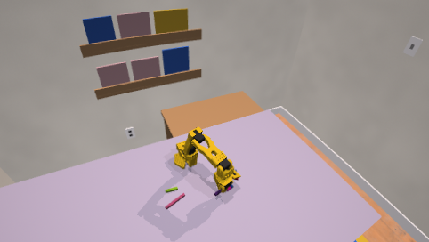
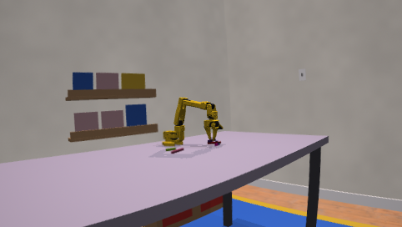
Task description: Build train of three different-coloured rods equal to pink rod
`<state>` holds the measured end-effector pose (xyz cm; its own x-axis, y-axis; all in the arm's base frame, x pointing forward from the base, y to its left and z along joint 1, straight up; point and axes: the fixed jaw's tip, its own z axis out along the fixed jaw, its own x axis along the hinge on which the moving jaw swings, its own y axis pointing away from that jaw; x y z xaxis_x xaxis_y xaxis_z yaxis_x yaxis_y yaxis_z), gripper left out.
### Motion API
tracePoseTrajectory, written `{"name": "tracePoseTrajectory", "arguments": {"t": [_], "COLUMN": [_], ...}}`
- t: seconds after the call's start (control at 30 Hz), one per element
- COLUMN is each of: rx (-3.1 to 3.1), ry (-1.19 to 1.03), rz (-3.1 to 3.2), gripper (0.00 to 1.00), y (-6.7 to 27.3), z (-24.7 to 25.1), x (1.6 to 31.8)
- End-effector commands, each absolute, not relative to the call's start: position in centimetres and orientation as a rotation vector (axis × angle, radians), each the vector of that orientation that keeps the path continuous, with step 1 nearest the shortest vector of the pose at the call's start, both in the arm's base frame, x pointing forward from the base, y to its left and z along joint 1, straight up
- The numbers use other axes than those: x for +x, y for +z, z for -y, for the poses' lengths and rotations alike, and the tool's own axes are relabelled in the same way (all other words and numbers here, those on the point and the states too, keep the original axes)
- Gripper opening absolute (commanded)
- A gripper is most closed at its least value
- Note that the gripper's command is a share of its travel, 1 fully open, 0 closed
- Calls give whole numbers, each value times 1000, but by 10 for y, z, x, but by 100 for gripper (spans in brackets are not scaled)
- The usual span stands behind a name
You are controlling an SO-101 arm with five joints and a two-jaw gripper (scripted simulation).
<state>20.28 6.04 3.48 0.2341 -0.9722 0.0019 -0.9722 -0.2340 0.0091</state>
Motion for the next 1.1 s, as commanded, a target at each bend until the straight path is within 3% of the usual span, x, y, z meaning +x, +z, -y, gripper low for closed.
{"name": "tracePoseTrajectory", "arguments": {"t": [0.0, 1.07], "rx": [2542, 2542], "ry": [110, 110], "rz": [2004, 2004], "gripper": [0, 0], "y": [58, 38], "z": [-67, -67], "x": [216, 219]}}
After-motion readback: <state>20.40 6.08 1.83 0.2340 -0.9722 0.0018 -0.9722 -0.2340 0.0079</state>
